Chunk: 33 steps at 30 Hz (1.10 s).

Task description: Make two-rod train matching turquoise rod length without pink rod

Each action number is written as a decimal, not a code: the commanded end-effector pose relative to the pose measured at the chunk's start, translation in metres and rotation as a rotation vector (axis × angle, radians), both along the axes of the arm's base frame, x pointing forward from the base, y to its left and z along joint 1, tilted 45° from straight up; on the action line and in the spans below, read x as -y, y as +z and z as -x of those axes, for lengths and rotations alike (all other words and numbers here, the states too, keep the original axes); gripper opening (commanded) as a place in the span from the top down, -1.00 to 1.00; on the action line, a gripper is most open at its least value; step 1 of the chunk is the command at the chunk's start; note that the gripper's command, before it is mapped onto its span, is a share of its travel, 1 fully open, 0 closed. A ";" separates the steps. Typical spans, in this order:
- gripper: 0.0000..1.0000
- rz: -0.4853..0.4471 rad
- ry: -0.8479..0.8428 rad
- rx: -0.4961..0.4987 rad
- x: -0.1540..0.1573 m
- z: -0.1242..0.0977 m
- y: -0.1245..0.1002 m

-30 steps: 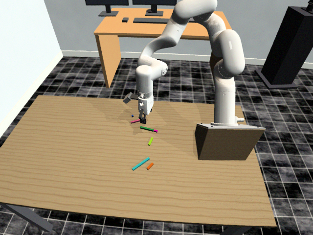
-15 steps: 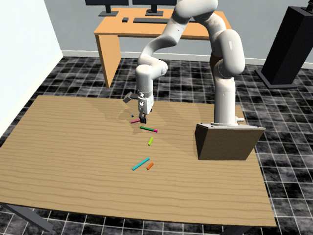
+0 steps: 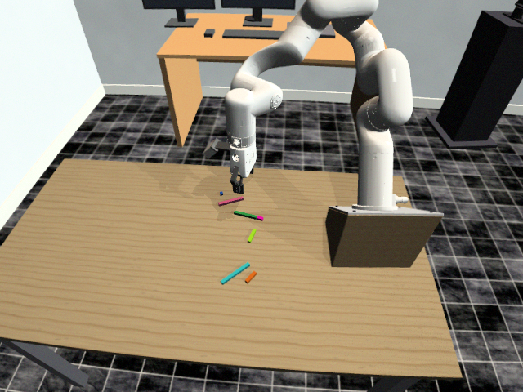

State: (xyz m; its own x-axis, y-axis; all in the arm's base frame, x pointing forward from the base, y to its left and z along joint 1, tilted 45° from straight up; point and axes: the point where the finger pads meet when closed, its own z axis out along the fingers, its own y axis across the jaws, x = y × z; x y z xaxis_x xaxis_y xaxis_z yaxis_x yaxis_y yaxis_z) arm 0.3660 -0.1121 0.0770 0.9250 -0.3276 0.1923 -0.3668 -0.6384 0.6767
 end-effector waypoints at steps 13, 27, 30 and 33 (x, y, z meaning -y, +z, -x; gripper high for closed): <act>-1.00 0.001 0.000 0.002 -0.021 -0.004 0.023; -1.00 0.001 0.000 0.002 -0.021 -0.004 0.023; -1.00 0.001 0.000 0.002 -0.021 -0.004 0.023; -1.00 0.001 0.000 0.002 -0.021 -0.004 0.023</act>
State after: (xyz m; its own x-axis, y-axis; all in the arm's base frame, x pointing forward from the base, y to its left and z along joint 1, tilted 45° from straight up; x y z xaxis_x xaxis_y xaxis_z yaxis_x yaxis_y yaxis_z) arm 0.3687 -0.0914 0.0989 0.9248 -0.3282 0.1921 -0.3669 -0.6369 0.6781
